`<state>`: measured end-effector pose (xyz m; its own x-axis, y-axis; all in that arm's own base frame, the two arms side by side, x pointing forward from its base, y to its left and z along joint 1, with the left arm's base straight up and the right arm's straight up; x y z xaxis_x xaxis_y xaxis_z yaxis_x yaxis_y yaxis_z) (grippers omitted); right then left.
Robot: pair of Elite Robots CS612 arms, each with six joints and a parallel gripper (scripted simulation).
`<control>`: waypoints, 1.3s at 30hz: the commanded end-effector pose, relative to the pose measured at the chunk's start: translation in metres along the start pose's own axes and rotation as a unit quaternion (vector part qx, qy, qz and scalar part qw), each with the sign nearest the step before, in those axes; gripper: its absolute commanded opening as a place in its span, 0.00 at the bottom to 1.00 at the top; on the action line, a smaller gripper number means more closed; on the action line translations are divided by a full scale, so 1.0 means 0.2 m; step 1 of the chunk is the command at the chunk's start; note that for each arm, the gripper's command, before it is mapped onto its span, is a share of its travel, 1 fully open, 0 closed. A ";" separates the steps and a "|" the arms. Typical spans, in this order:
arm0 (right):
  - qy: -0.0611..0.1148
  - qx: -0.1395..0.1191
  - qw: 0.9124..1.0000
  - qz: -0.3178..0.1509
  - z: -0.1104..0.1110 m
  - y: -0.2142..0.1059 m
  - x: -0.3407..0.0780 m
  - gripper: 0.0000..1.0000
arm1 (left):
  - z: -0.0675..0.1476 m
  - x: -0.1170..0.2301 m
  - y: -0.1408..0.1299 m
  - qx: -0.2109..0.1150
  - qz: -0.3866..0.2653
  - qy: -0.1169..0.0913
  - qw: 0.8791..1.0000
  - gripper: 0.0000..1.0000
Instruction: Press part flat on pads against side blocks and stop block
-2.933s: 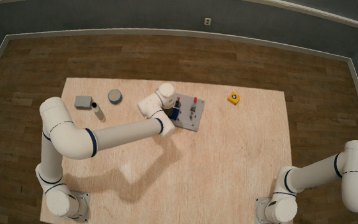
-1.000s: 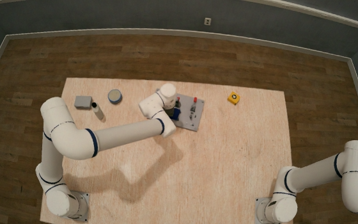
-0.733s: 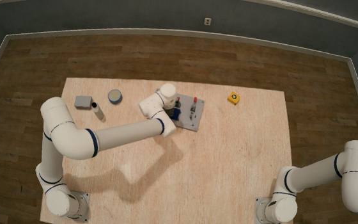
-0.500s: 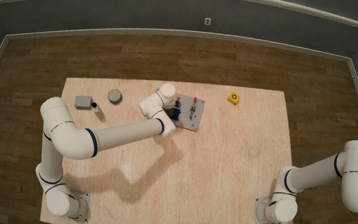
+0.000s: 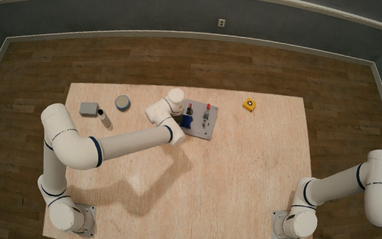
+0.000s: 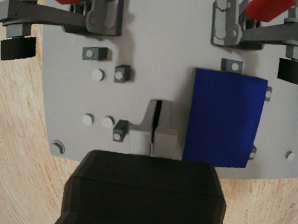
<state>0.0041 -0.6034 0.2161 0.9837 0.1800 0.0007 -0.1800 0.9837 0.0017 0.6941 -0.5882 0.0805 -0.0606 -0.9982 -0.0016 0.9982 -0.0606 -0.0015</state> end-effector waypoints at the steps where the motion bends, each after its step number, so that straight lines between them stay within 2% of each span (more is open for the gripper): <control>1: 0.000 -0.001 1.000 0.000 0.00 0.00 0.00 1.00 | 0.01 -0.01 0.00 0.001 0.000 -0.001 1.000 0.00; 10: 0.000 -0.001 1.000 0.000 0.00 0.00 0.00 1.00 | 0.03 -0.01 0.00 0.001 0.000 -0.001 1.000 0.00; 20: 0.000 -0.001 1.000 0.000 0.00 0.00 0.00 1.00 | 0.16 -0.01 0.00 0.001 0.000 -0.001 1.000 0.00; 26: 0.000 -0.001 1.000 0.000 0.00 0.00 0.00 1.00 | 0.20 -0.01 0.00 0.001 0.000 -0.001 1.000 0.00; 39: 0.000 -0.001 1.000 0.000 0.00 0.00 0.00 1.00 | 0.21 -0.01 0.00 0.001 0.000 -0.001 1.000 0.00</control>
<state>0.0041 -0.6034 0.2161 0.9837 0.1800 0.0007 -0.1800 0.9837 0.0017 0.6948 -0.5854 0.1206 -0.0607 -0.9982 -0.0016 0.9982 -0.0607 -0.0015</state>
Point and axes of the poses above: on each arm, the point where the finger pads meet when closed, its own z axis back along the fingers, its own x axis across the jaws, y = z × x, the point moved 4 cm from there along z, back along the fingers, and after that the axes turned 10 degrees about z, right-handed, at the moved point
